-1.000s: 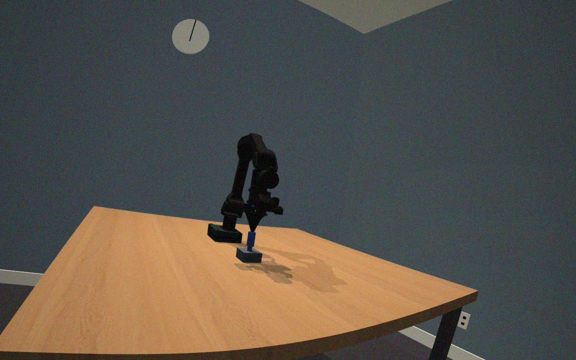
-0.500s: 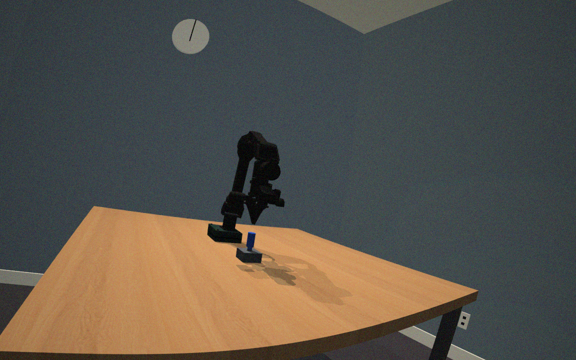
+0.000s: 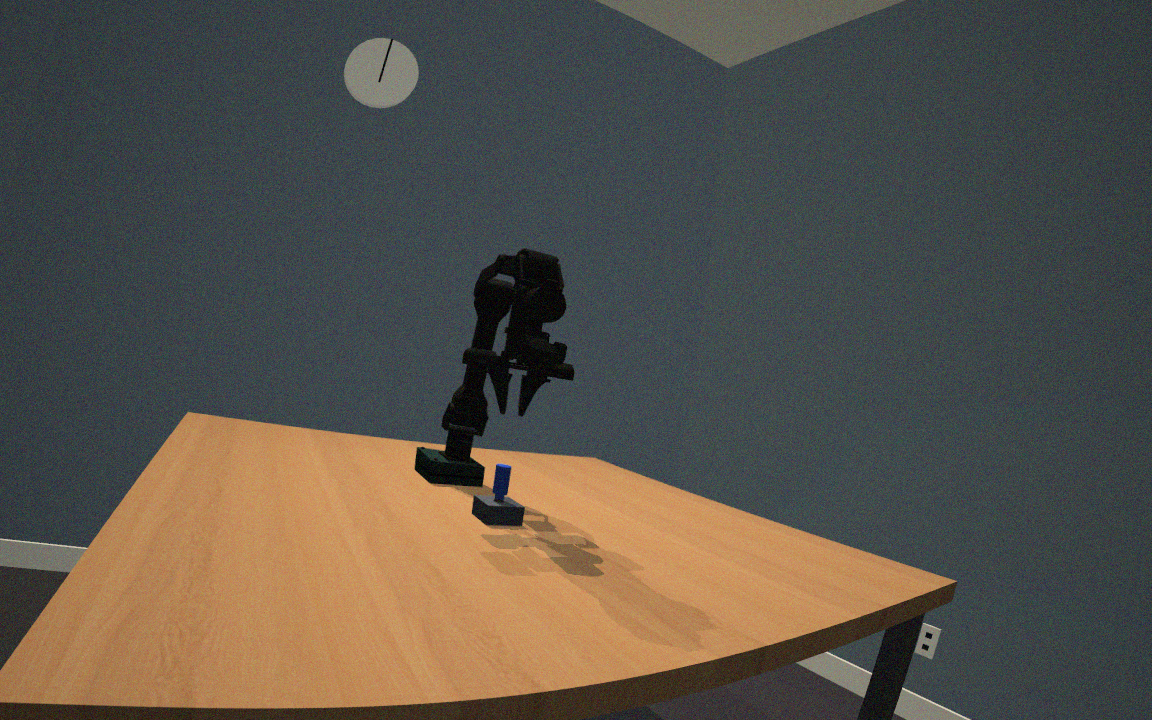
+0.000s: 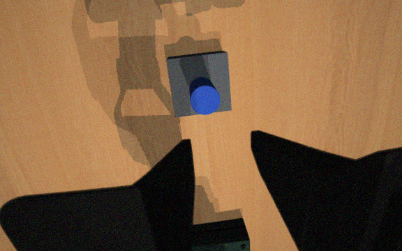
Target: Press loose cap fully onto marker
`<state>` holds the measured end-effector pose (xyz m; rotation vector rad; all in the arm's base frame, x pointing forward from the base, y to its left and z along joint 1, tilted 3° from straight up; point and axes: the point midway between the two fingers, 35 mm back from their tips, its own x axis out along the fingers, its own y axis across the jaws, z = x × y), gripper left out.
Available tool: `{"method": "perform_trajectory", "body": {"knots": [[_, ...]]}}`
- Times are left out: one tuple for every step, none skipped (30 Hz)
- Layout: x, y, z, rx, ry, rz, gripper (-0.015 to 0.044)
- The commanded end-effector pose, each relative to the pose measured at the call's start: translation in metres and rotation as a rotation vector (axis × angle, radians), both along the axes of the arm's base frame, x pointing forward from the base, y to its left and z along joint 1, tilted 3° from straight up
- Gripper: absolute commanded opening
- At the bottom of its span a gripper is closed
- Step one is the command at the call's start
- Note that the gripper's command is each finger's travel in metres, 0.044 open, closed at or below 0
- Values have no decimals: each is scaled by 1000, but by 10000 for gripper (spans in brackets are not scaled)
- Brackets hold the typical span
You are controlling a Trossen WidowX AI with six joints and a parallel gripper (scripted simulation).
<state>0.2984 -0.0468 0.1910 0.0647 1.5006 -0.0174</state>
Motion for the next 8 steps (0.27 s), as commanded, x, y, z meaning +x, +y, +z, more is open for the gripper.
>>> {"method": "perform_trajectory", "body": {"knots": [[-1,0,1,0,3,5,262],[-1,0,1,0,3,5,289],[-1,0,1,0,3,5,315],[-1,0,1,0,3,5,341],[-1,0,1,0,3,5,367],[-1,0,1,0,3,5,394],[-1,0,1,0,3,5,420],[-1,0,1,0,3,5,440]]}}
